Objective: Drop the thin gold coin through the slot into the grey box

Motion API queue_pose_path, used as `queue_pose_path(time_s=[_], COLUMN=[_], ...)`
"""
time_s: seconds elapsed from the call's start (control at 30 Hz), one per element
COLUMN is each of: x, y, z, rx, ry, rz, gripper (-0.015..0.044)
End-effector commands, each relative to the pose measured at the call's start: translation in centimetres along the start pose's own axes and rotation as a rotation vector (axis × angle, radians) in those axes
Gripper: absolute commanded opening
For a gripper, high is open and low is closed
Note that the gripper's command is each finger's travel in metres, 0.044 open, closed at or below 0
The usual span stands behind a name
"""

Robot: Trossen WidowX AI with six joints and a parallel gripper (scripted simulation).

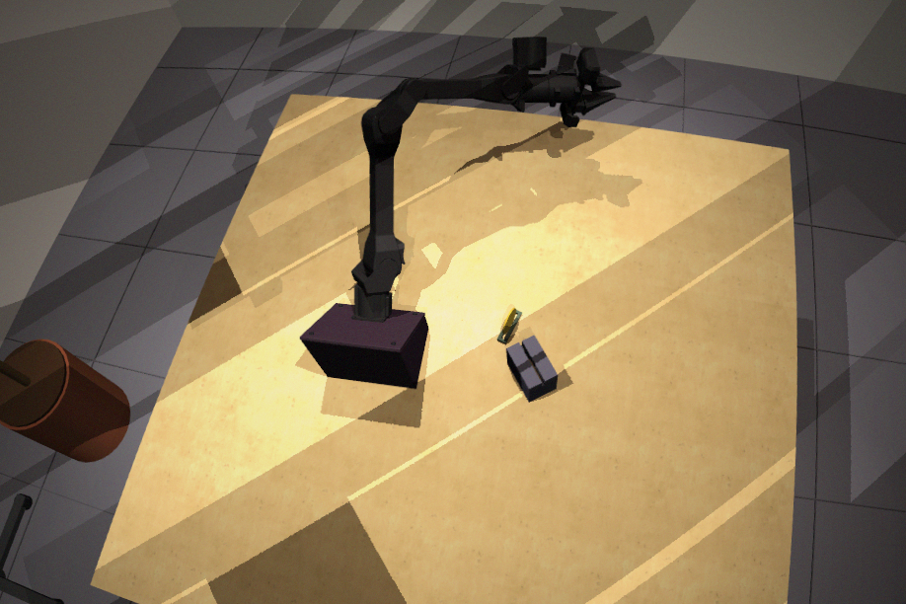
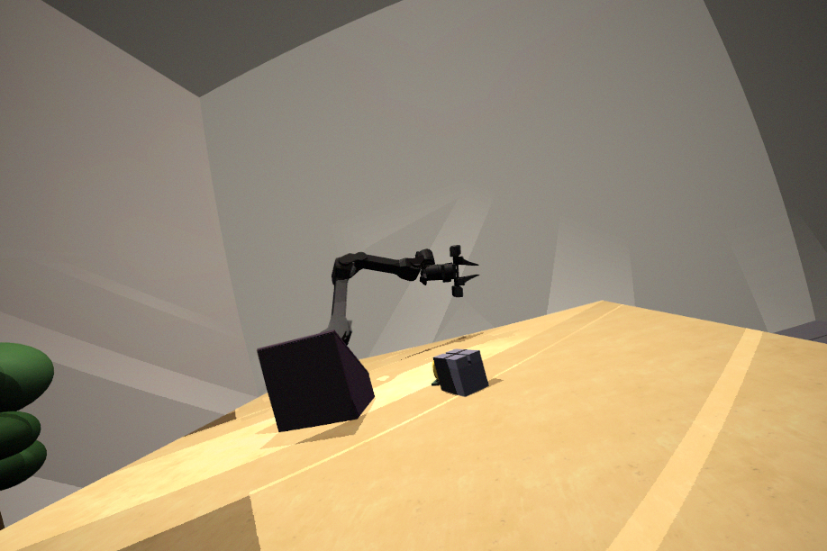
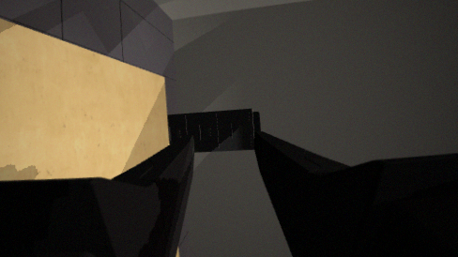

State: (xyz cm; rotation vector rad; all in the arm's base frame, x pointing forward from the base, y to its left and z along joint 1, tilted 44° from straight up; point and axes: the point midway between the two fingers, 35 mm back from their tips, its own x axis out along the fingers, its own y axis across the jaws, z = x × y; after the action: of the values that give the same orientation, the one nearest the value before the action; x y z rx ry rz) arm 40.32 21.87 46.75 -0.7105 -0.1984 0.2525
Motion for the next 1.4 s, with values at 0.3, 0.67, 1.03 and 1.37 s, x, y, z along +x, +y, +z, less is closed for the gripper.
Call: queue_pose_path(time_s=[0.3, 0.67, 1.03, 1.37], x=[-0.6, -11.0, -23.7, -23.9], y=[5.5, 8.5, 10.2, 10.3], z=[-22.1, -36.8, -39.7, -39.5], rx=[0.655, 1.551, -2.106, -2.086], ry=[0.624, 1.36, -1.699, -1.682], rz=[0.239, 0.028, 0.67, 0.676], gripper=[0.0161, 0.0161, 0.0161, 0.0161])
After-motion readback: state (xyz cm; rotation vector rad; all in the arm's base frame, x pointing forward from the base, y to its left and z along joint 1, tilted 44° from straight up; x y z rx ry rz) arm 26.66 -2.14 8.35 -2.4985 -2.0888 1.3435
